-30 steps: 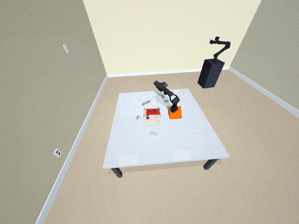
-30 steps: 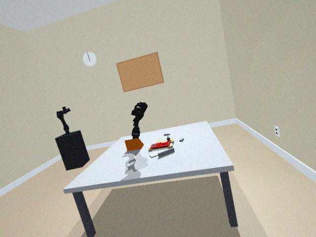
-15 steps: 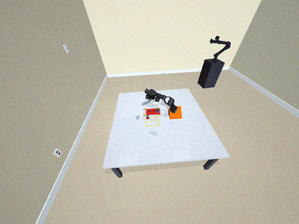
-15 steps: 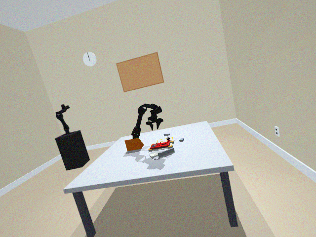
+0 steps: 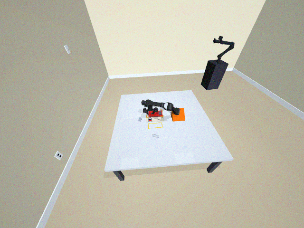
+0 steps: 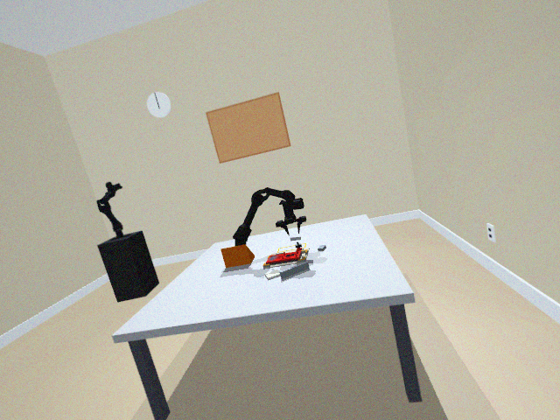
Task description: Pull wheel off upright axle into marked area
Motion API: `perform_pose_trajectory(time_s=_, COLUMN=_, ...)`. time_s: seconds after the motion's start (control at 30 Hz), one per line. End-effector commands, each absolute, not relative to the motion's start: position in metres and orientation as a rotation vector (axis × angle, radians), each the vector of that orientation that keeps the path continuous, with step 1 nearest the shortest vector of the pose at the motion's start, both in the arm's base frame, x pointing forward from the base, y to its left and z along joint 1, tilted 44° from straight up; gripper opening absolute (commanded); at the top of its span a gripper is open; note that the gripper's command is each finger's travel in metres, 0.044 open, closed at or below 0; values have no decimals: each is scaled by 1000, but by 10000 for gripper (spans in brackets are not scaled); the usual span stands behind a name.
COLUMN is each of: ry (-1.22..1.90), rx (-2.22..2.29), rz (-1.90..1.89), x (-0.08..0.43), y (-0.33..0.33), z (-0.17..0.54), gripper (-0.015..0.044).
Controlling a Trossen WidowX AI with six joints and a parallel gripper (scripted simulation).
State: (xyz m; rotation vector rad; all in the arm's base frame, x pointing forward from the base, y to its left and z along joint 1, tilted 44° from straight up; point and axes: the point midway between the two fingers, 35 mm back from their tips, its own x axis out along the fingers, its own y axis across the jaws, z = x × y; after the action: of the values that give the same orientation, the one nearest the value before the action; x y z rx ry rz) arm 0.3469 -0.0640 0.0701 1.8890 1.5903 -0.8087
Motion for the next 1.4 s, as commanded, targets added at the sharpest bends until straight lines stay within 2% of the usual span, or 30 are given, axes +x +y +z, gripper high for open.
perform_pose_trajectory(time_s=0.0, ry=1605, rx=1901, rz=-778, x=349, y=-61, z=71, gripper=300)
perform_pose_trajectory(time_s=0.27, ry=1605, rx=1900, rz=-778, x=357, y=-62, z=67, gripper=300)
perform_pose_trajectory(time_s=0.63, ry=1606, rx=1902, rz=-775, x=367, y=-17, z=18, gripper=300)
perform_pose_trajectory(time_s=0.83, ry=1606, rx=1903, rz=-774, x=368, y=-14, z=15, gripper=300)
perform_pose_trajectory(time_s=0.97, ry=1607, rx=1894, rz=-774, x=367, y=-16, z=17, gripper=195)
perform_pose_trajectory(time_s=1.23, ry=1607, rx=1894, rz=-774, x=367, y=-16, z=17, gripper=142)
perform_pose_trajectory(time_s=1.37, ry=1607, rx=1894, rz=-774, x=367, y=-17, z=18, gripper=37)
